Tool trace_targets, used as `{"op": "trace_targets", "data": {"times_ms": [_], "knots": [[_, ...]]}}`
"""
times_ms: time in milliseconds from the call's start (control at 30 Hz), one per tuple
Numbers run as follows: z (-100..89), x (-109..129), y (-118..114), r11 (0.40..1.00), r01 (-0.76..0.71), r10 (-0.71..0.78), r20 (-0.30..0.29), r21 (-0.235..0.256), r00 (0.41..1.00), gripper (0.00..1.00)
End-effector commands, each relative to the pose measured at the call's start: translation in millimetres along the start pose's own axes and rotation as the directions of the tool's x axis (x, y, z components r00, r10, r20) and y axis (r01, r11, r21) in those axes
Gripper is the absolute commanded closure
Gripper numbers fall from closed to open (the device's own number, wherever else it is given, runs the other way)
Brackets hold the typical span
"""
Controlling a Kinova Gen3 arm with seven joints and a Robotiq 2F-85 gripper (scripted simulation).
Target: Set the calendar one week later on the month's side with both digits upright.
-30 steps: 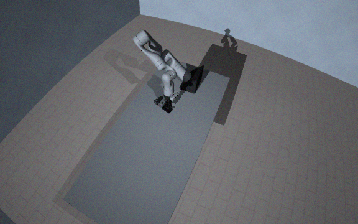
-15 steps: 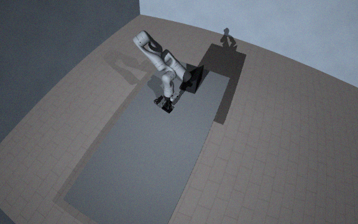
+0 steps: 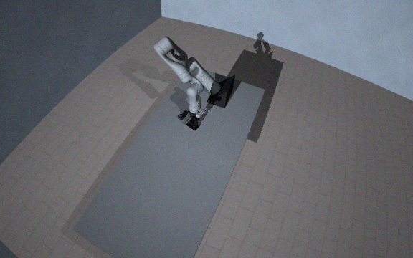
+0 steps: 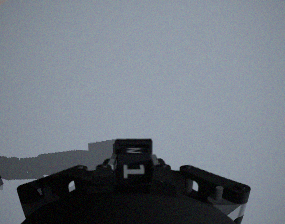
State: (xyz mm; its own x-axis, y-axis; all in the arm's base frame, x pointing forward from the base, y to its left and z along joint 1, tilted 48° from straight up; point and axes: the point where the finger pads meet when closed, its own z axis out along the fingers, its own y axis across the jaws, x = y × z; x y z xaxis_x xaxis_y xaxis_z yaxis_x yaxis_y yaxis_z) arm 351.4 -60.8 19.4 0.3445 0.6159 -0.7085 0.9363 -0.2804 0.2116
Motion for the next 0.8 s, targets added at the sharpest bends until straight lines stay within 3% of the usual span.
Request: {"op": "trace_targets", "data": {"times_ms": [0, 767], "knots": [[1.8, 0.0, -0.4, 1.0, 0.001, -0.001, 0.001, 0.001, 1.0, 0.72], [5.1, 0.0, -0.4, 1.0, 0.001, -0.001, 0.001, 0.001, 1.0, 0.72]]}}
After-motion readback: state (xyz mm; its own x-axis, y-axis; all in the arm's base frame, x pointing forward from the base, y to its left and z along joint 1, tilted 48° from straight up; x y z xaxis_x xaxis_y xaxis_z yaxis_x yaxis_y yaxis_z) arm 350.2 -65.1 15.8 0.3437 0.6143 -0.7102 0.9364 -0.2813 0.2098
